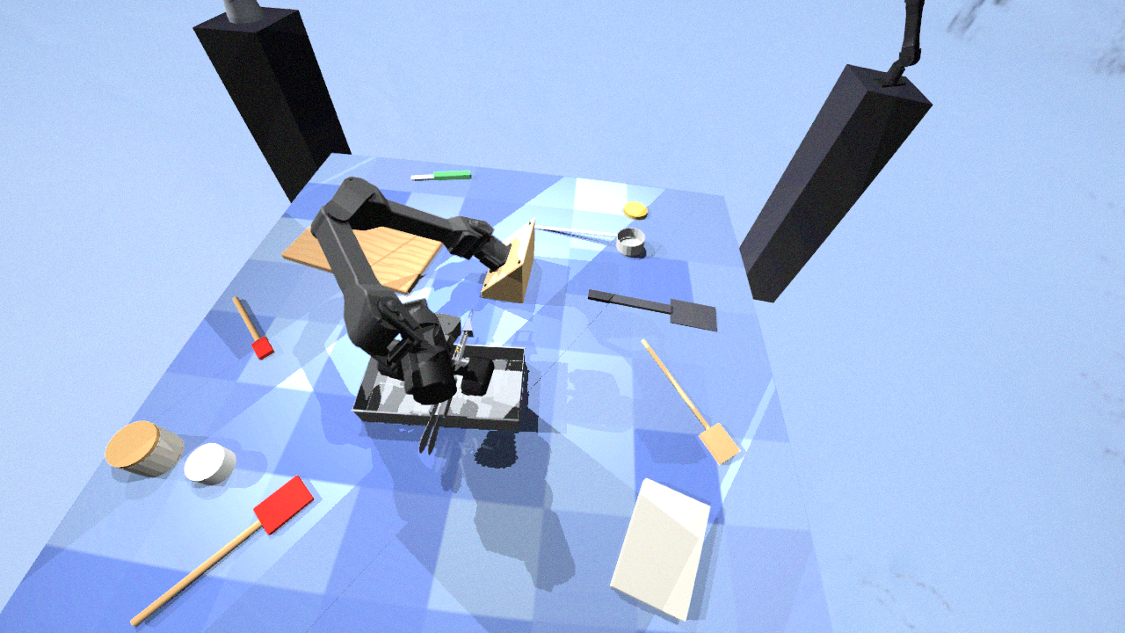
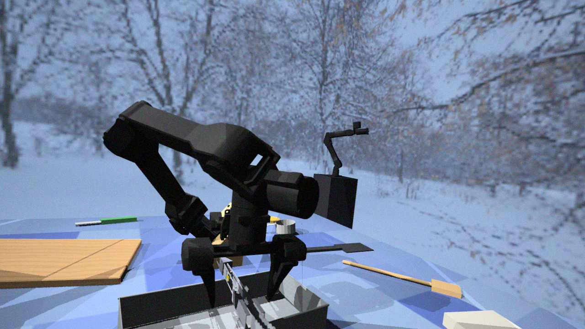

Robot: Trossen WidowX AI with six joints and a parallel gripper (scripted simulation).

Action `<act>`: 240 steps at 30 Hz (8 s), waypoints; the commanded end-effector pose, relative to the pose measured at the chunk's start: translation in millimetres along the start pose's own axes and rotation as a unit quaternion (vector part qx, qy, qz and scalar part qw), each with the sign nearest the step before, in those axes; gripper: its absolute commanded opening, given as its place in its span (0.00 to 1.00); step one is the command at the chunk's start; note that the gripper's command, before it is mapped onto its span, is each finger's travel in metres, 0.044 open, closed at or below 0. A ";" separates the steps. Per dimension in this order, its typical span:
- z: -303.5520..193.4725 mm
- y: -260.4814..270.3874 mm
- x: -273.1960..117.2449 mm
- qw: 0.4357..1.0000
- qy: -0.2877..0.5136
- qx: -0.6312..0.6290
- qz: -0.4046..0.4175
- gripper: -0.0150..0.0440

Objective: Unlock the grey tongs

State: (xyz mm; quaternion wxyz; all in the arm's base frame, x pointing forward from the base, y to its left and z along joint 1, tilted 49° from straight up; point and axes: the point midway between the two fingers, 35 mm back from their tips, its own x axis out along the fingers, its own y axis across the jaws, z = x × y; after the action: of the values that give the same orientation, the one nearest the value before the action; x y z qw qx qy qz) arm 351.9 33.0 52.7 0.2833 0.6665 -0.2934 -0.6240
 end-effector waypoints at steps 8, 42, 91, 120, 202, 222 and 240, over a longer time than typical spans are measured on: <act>0.7 0.6 18.5 1.000 0.001 -0.004 0.003 1.00; 1.5 1.6 36.9 1.000 0.000 0.000 0.002 0.39; 2.7 20.9 -61.0 0.981 0.003 0.193 0.002 0.00; 9.1 74.4 -64.6 0.725 0.004 0.688 -0.013 0.00; 69.2 208.3 -65.9 -0.709 -0.029 0.704 -0.027 0.00; 91.8 234.7 -65.2 -0.923 -0.038 0.382 -0.023 0.00; 106.0 250.2 -55.8 -0.944 -0.028 0.330 -0.003 0.00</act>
State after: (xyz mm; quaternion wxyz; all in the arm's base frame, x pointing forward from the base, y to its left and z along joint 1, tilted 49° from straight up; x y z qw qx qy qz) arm 239.9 -86.9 268.1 0.5017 0.5531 -0.0747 -0.6609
